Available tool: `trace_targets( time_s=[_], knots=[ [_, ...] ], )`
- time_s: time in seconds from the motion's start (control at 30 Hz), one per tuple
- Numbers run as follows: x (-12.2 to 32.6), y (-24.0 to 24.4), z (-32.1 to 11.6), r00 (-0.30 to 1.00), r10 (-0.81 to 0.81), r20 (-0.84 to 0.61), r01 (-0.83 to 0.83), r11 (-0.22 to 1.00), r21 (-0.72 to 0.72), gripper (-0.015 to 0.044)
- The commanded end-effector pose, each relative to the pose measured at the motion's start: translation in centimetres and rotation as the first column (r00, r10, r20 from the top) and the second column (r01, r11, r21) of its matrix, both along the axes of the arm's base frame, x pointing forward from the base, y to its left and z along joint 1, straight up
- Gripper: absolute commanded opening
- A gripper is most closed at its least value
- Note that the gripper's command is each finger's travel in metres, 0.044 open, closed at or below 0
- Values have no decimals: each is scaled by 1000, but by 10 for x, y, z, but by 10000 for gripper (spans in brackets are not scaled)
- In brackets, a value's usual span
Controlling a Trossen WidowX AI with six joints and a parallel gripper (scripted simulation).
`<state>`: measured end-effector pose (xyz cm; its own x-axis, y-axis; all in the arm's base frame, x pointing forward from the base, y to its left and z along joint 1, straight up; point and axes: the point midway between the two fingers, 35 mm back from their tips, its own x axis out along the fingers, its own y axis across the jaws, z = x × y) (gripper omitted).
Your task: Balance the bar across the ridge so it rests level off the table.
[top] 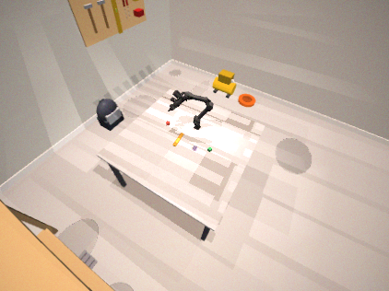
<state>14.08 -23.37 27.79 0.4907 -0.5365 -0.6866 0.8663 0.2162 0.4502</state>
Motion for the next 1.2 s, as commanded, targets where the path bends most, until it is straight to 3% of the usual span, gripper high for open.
trace_targets(
  time_s=[0.0, 0.6, 1.17],
  knots=[
    [12, 6, -14, 995, 81, -57, -80, 997, 20, 315],
    [63, 44, -66, 824, 484, -293, -469, 874, 124, 315],
    [92, 96, -116, 423, 782, -457, -761, 581, 290, 315]
  ],
)
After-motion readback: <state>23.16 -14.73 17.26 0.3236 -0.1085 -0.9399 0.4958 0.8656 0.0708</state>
